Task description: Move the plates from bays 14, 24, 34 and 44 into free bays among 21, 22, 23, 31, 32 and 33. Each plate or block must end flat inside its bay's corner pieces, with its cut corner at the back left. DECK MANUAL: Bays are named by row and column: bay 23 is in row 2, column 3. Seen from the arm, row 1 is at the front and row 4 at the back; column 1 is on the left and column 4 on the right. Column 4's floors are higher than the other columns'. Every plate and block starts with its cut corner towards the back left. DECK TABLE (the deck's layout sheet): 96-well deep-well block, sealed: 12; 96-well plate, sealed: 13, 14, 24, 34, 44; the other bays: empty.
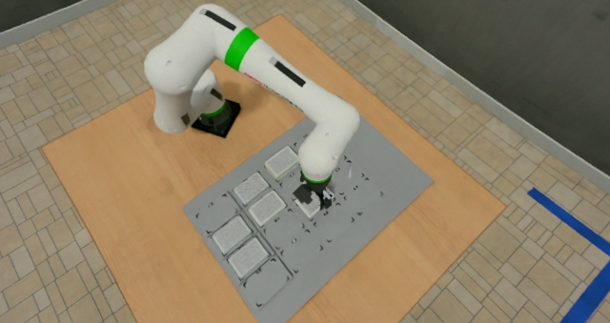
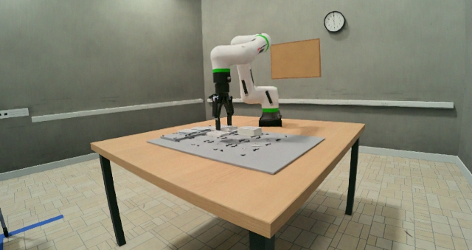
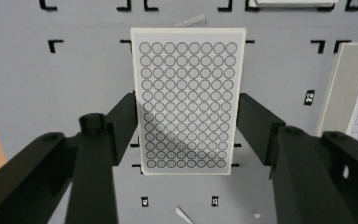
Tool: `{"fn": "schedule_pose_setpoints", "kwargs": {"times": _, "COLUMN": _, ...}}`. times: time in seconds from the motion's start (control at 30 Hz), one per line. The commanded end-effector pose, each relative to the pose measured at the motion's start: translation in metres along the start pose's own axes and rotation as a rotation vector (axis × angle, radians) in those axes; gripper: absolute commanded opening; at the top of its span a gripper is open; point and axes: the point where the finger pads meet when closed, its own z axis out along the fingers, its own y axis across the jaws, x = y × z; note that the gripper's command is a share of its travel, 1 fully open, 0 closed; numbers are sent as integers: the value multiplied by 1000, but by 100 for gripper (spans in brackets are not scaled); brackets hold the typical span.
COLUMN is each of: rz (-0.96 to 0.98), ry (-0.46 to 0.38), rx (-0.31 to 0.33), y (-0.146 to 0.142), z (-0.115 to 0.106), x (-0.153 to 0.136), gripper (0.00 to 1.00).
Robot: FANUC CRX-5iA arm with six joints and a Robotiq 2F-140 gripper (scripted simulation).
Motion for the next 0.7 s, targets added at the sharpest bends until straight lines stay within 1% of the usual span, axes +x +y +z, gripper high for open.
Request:
{"fn": "schedule_pose_setpoints", "kwargs": {"times": 0.0, "rz": 0, "ry": 0, "rx": 2, "y": 2, "z": -1, "x": -7, "gripper": 10}}
{"fn": "schedule_pose_setpoints", "kwargs": {"times": 0.4, "rz": 0, "ry": 0, "rx": 2, "y": 3, "z": -1, "x": -11, "gripper": 10}}
{"fn": "schedule_pose_setpoints", "kwargs": {"times": 0.67, "rz": 0, "ry": 0, "rx": 2, "y": 3, "z": 7, "x": -10, "gripper": 10}}
